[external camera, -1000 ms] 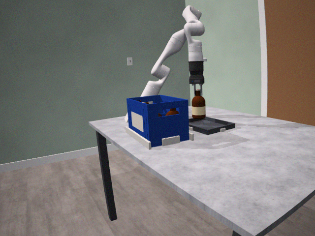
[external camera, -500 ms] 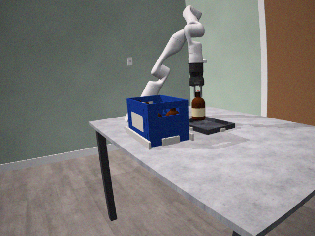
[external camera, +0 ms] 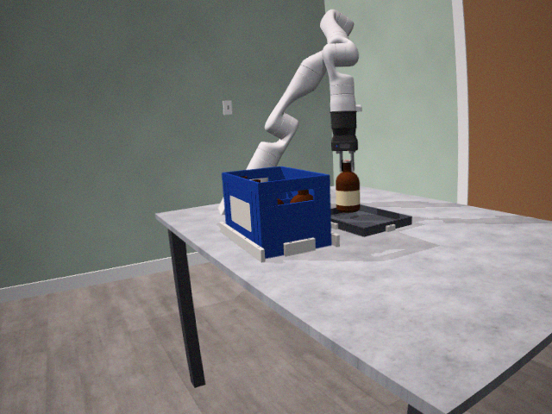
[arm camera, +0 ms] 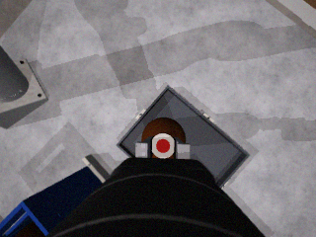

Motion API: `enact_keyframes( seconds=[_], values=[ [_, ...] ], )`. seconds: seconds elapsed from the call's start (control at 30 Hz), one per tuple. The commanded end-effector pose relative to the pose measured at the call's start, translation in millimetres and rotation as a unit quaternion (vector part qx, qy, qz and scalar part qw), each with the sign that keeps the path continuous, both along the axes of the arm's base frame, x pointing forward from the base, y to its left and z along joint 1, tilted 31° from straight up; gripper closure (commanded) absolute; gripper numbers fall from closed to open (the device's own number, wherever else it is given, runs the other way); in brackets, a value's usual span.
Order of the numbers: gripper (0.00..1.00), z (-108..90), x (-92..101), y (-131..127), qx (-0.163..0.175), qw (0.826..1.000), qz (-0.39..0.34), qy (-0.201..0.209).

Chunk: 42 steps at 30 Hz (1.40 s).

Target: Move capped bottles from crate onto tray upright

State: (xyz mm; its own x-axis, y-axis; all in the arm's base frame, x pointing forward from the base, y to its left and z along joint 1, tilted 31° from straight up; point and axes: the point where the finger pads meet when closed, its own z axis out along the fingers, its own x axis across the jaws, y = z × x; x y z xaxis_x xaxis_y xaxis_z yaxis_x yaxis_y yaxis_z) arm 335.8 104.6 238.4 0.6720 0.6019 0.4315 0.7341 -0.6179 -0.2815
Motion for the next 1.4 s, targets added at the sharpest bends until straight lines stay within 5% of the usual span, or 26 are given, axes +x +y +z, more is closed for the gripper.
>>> enact_keyframes(
  seconds=[0.0,1.37],
  values=[
    [1.00,-1.5,0.1,2.3,0.001,1.000,0.002,-0.001],
    [1.00,-7.3,2.5,2.7,0.000,1.000,0.000,-0.001]
  ],
)
